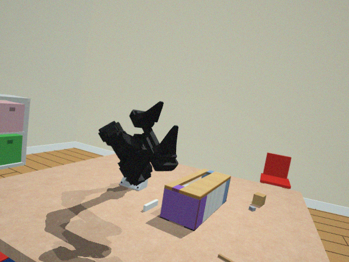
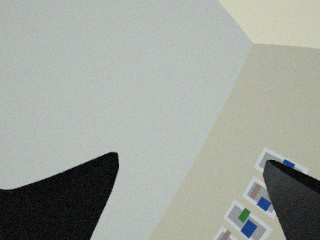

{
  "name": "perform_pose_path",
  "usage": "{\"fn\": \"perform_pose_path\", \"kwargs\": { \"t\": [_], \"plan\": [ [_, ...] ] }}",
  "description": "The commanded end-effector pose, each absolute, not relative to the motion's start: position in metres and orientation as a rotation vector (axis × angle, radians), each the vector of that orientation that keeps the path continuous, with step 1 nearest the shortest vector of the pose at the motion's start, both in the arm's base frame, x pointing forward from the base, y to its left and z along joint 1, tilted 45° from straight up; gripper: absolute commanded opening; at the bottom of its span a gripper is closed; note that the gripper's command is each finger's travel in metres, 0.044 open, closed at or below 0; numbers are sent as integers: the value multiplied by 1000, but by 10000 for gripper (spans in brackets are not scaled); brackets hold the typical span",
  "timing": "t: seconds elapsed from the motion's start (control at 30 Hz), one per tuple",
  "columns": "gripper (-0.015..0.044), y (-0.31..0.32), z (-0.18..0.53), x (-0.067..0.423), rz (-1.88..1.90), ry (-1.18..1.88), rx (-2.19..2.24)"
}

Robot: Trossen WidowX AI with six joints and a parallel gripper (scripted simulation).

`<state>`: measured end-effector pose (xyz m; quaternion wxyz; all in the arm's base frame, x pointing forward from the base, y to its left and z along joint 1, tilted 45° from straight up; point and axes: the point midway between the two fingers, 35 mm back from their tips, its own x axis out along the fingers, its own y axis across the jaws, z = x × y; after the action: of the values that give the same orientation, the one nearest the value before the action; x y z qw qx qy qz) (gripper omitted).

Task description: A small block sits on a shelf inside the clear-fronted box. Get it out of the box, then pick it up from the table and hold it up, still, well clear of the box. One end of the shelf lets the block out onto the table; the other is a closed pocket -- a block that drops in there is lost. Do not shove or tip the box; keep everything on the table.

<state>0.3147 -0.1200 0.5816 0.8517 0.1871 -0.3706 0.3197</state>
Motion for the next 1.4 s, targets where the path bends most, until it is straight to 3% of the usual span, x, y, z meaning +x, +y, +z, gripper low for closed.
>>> {"fn": "perform_pose_path", "kwargs": {
  "t": [0.0,0.23,0.47,0.73,1.03,1.37],
  "plan": [
    [400,-120,581,317,672,-776,409],
    [400,-128,551,394,571,-583,948],
    [400,-109,476,467,338,-295,1407],
    [400,-61,372,502,-15,42,1702],
    [400,2,253,477,-513,403,1787],
    [400,49,159,373,-1104,694,1498]
  ]
}}
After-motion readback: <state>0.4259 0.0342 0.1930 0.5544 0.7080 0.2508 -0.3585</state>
